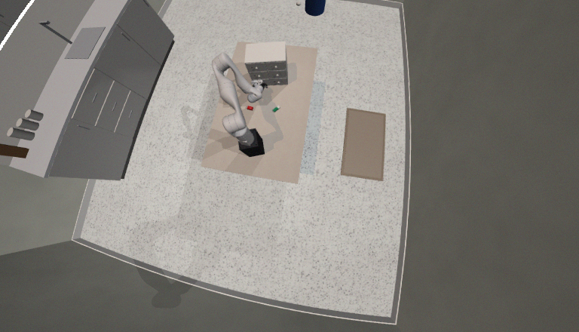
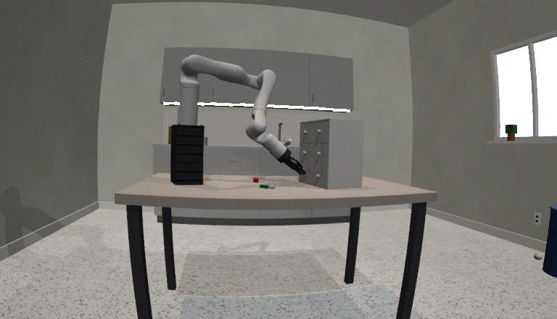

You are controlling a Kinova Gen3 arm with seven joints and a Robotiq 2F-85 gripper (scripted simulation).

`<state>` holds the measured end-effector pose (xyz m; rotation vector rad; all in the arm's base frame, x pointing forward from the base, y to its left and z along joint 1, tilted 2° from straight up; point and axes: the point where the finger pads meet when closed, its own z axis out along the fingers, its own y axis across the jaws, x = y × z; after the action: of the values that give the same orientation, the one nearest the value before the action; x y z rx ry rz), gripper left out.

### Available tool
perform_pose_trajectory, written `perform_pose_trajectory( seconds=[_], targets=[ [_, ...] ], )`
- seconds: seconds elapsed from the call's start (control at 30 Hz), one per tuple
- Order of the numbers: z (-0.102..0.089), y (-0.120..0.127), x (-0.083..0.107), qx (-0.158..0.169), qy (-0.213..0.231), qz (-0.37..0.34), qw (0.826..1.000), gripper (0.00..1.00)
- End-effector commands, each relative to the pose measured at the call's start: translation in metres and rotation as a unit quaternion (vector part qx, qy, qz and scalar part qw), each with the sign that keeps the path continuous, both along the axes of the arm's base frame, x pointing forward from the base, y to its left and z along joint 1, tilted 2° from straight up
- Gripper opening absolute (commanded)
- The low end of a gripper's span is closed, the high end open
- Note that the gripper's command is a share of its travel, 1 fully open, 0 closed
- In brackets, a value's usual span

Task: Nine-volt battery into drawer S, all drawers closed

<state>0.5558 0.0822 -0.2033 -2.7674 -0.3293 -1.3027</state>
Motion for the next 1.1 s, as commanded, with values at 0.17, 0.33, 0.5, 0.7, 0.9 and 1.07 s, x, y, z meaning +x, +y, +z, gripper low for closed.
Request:
perform_pose_trajectory(
  seconds=[0.17,0.33,0.5,0.7,0.9,1.07],
  targets=[
    [0.0009,0.0002,0.0007,0.000,-0.001,0.000,1.000,0.13],
    [0.0009,0.0002,0.0007,0.000,-0.001,0.000,1.000,0.13],
    [0.0009,0.0002,0.0007,0.000,-0.001,0.000,1.000,0.13],
    [0.0009,0.0002,0.0007,0.000,-0.001,0.000,1.000,0.13],
    [0.0009,0.0002,0.0007,0.000,-0.001,0.000,1.000,0.13],
    [0.0009,0.0002,0.0005,0.000,-0.001,0.000,1.000,0.13]
  ],
)
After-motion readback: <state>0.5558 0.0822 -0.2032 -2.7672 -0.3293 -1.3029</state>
